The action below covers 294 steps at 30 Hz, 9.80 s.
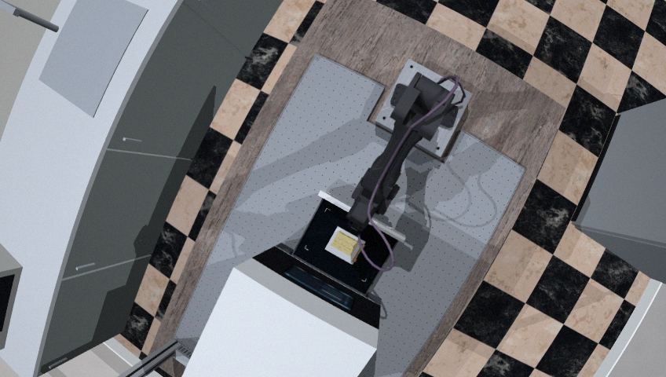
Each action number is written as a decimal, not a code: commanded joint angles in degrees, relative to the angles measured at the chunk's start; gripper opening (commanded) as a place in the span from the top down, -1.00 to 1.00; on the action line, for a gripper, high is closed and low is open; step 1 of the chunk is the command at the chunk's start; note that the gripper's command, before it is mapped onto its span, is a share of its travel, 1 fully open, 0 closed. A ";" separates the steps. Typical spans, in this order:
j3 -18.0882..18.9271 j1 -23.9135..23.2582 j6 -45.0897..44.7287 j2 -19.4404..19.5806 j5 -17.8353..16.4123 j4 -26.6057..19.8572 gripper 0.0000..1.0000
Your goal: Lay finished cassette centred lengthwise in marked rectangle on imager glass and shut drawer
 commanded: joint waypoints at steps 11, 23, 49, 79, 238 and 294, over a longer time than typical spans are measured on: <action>0.59 0.09 0.16 -0.55 -0.04 0.97 1.00; 0.59 0.09 0.16 -0.55 -0.04 0.97 1.00; -1.52 0.70 0.69 -0.22 -0.61 11.89 1.00; 4.71 0.88 0.79 5.23 -0.32 10.95 1.00; 13.02 1.18 1.56 17.69 -0.26 30.57 1.00; 12.50 1.25 1.82 21.08 -0.29 41.42 1.00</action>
